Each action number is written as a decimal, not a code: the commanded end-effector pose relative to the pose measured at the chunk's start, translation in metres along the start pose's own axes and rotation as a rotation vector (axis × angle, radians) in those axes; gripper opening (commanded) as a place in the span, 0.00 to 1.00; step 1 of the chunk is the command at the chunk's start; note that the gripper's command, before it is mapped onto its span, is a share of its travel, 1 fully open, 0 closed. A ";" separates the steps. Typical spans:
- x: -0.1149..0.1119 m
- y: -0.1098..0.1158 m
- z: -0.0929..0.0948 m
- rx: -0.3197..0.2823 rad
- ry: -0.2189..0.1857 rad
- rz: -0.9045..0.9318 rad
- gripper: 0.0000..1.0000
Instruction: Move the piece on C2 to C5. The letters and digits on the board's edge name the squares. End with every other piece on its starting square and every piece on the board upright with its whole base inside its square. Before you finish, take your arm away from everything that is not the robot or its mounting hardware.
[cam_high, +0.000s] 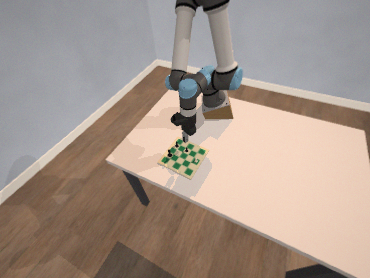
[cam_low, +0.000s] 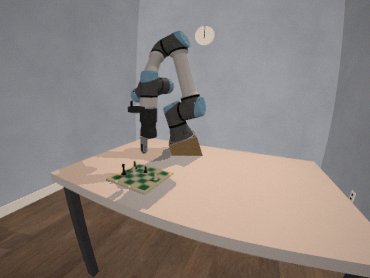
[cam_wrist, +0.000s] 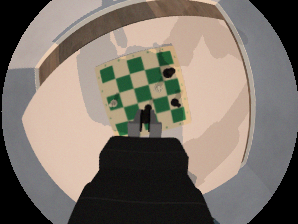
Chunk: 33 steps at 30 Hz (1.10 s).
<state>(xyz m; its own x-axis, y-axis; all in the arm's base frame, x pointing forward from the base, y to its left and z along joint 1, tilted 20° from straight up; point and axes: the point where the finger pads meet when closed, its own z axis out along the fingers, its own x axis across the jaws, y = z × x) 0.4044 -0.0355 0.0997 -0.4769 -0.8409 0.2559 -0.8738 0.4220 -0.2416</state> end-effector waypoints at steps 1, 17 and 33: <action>0.009 0.031 -0.001 0.009 -0.014 -0.192 0.00; 0.012 0.048 0.002 0.010 -0.014 -0.290 0.00; 0.012 0.048 0.011 0.010 -0.014 -0.290 0.00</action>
<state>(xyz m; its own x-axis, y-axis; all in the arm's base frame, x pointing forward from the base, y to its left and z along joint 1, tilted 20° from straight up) 0.3574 -0.0267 0.0865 -0.2056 -0.9306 0.3030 -0.9726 0.1598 -0.1691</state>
